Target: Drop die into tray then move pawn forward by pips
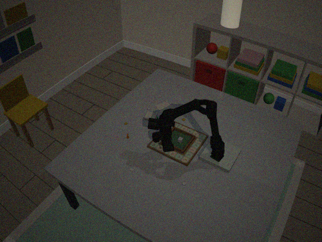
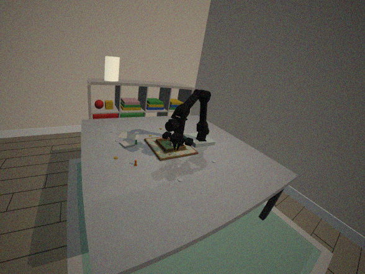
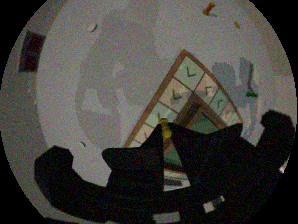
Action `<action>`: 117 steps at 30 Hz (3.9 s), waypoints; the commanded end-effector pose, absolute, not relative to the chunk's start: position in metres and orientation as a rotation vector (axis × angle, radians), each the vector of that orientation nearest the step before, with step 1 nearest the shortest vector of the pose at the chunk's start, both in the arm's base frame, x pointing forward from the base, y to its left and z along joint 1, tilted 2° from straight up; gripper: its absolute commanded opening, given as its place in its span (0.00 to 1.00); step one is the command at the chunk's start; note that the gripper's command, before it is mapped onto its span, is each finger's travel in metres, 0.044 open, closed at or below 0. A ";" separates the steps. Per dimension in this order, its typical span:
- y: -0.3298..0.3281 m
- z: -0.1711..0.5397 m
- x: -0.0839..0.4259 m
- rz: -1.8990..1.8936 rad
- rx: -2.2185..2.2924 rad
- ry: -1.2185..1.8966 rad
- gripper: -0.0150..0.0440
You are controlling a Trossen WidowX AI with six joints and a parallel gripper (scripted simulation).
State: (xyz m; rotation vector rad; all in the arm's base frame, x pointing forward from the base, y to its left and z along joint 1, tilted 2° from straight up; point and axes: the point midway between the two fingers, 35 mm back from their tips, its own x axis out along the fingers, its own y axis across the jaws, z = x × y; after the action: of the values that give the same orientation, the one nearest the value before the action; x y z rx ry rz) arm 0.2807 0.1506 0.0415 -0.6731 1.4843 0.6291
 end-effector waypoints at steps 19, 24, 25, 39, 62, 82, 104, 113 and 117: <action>0.153 0.152 0.276 0.633 -0.673 1.475 0.25; 0.146 0.150 0.271 0.633 -0.674 1.475 0.25; 0.143 0.149 0.268 0.633 -0.674 1.475 0.25; 0.106 0.132 0.236 0.632 -0.676 1.479 0.25; 0.055 0.089 0.173 0.631 -0.678 1.485 0.25; 0.044 0.042 0.157 0.630 -0.678 1.487 0.25; 0.045 0.030 0.159 0.627 -0.671 1.481 0.43; 0.046 0.061 0.160 0.629 -0.676 1.485 0.83; 0.046 0.080 0.159 0.630 -0.678 1.487 1.00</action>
State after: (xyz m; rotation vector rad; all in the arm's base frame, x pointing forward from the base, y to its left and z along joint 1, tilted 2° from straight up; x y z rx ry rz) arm 0.1609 0.0467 0.0655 -0.6773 1.4822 0.6339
